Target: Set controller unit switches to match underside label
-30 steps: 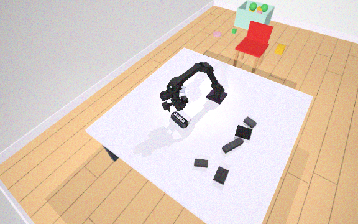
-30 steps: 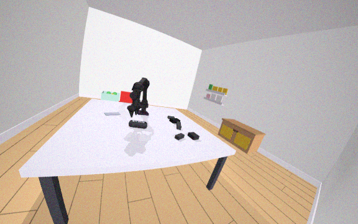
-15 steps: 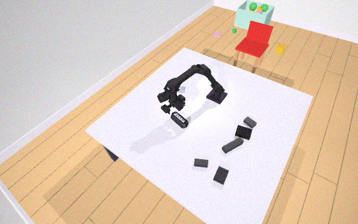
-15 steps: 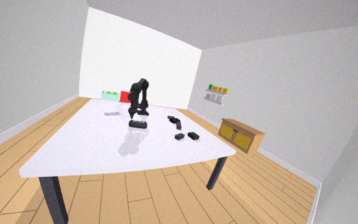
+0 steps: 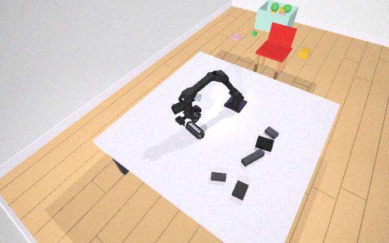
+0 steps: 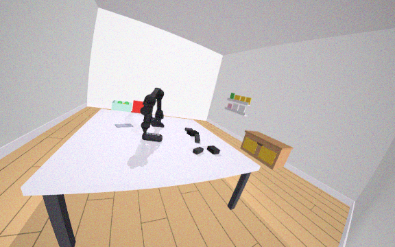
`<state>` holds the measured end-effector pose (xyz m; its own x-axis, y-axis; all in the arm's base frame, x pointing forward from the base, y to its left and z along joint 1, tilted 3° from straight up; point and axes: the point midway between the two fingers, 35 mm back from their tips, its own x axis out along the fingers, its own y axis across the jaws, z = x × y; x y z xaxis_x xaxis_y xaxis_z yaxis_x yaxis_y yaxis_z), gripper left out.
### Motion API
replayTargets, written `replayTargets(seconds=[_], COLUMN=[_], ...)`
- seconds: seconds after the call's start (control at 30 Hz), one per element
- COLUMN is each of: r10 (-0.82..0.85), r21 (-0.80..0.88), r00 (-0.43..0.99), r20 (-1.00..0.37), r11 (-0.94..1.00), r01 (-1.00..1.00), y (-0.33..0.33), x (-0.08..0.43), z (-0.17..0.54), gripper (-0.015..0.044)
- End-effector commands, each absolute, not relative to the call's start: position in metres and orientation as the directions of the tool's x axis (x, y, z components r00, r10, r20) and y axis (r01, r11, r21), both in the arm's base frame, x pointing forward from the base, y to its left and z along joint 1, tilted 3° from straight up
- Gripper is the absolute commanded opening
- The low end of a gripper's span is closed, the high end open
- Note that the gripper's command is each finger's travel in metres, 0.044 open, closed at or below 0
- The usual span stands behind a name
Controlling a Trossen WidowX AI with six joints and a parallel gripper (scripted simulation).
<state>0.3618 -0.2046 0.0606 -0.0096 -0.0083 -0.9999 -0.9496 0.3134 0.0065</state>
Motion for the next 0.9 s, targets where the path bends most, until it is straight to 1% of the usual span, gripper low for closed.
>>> replayTargets(seconds=[0.0, 0.57, 0.67, 0.87], r10=[-0.009, -0.010, -0.010, -0.010], r21=[0.012, 0.012, 0.012, 0.012], r00=[-0.016, -0.015, -0.015, -0.015], r20=[-1.000, -1.000, -1.000, -1.000], r11=[0.308, 0.308, 0.308, 0.308], r01=[-0.951, -0.951, -0.951, -0.951], y=[-0.205, -0.204, -0.204, -0.204], x=[0.360, 0.359, 0.359, 0.359], z=[0.054, 0.029, 0.029, 0.029], gripper=[0.0440, 0.0440, 0.0361, 0.0327])
